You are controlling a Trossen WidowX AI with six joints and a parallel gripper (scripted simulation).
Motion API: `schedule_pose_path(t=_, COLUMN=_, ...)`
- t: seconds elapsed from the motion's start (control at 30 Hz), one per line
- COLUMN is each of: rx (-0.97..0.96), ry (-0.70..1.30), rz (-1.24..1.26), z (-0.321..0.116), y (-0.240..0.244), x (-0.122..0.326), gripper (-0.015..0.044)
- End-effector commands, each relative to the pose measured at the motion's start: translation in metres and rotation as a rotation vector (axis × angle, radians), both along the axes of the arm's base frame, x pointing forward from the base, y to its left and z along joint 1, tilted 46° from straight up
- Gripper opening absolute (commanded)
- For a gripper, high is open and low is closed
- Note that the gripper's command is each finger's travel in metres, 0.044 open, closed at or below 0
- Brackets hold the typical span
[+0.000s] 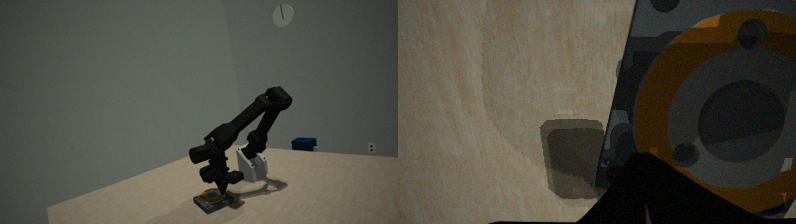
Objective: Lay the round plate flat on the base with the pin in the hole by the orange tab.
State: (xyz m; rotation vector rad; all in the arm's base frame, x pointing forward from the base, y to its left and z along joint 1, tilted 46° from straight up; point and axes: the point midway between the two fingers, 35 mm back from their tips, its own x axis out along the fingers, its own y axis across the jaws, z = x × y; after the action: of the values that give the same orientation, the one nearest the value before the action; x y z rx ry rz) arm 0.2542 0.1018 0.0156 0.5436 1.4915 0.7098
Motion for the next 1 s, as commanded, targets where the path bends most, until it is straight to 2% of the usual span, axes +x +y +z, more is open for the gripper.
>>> schedule_pose_path(t=0.0, rx=-0.003, ry=0.007, rz=0.005, z=-0.003, y=-0.002, x=-0.008, gripper=0.0000)
schedule_pose_path(t=0.97, rx=-0.004, ry=0.008, rz=0.005, z=-0.016, y=-0.019, x=-0.029, gripper=0.0000)
